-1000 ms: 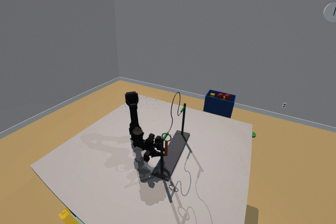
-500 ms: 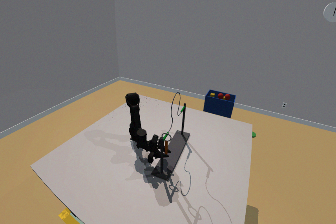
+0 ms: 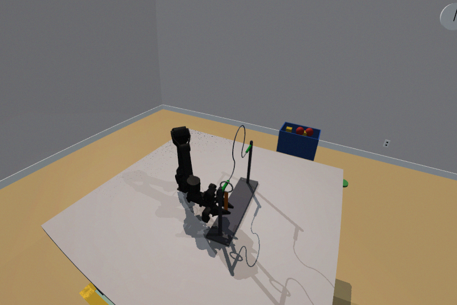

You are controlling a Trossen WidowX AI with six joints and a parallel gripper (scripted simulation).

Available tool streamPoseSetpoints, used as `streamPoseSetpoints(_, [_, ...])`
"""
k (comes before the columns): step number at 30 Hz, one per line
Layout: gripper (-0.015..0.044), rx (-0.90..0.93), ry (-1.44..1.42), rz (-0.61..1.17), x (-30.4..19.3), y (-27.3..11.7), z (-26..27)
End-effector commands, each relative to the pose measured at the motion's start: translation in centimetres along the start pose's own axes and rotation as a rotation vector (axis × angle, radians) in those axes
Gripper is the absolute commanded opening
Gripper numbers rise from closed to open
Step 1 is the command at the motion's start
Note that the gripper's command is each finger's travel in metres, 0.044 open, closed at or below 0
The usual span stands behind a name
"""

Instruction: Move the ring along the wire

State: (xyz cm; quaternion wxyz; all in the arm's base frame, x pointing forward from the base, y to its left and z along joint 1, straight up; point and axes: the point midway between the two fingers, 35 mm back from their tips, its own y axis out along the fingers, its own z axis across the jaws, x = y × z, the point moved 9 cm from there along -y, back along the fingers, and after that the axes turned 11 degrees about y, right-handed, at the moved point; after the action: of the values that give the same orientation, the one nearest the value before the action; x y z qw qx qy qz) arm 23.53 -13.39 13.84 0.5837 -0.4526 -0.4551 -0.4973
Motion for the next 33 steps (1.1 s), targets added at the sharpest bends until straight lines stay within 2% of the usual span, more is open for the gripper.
streamPoseSetpoints(1, [0.0160,-0.006,0.002,-0.003,0.0,0.0,0.0])
streamPoseSetpoints(4, [0.0160,-0.006,0.002,-0.003,0.0,0.0,0.0])
streamPoseSetpoints(9, [0.0029,0.000,0.000,0.000,0.0,0.0,0.0])
streamPoseSetpoints(11, [0.0015,0.000,0.000,0.000,0.0,0.0,0.0])
streamPoseSetpoints(17, [-0.0142,0.000,0.000,0.000,0.0,0.0,0.0])
streamPoseSetpoints(33, [-0.0150,0.000,-0.001,-0.001,1.7,-0.1,0.0])
